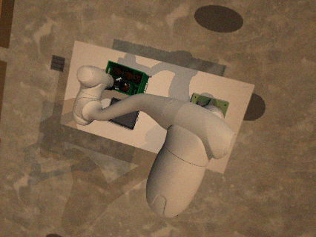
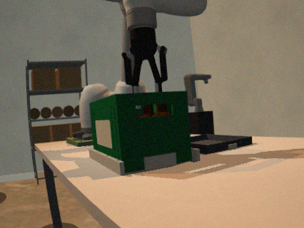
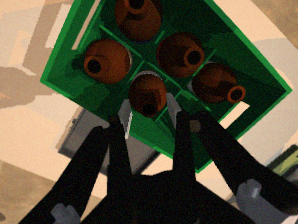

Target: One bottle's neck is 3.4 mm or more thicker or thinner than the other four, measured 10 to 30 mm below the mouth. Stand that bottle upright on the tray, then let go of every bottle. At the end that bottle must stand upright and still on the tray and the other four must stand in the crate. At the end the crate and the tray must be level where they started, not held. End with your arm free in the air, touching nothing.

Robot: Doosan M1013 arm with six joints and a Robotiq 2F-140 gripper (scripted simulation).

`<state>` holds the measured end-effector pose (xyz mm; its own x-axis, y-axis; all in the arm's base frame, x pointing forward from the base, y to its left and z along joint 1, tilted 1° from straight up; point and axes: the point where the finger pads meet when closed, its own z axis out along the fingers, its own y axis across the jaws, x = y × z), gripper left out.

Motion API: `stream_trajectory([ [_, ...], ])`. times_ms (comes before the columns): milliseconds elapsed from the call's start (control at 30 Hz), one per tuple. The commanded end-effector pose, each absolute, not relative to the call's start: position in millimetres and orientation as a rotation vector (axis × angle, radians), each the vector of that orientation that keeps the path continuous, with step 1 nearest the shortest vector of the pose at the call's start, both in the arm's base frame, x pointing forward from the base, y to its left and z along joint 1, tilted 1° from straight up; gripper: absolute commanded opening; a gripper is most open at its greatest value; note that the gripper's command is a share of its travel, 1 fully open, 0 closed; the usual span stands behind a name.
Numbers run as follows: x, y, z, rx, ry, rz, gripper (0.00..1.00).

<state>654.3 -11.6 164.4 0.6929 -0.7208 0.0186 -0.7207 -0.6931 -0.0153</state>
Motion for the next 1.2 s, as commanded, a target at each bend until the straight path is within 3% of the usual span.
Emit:
stream_trajectory([
  [0,654.2,-11.6,166.5,-2.884,1.228,-0.036,0.38],
  [1167,652.2,-11.4,246.9,-2.884,1.228,-0.036,0.38],
])
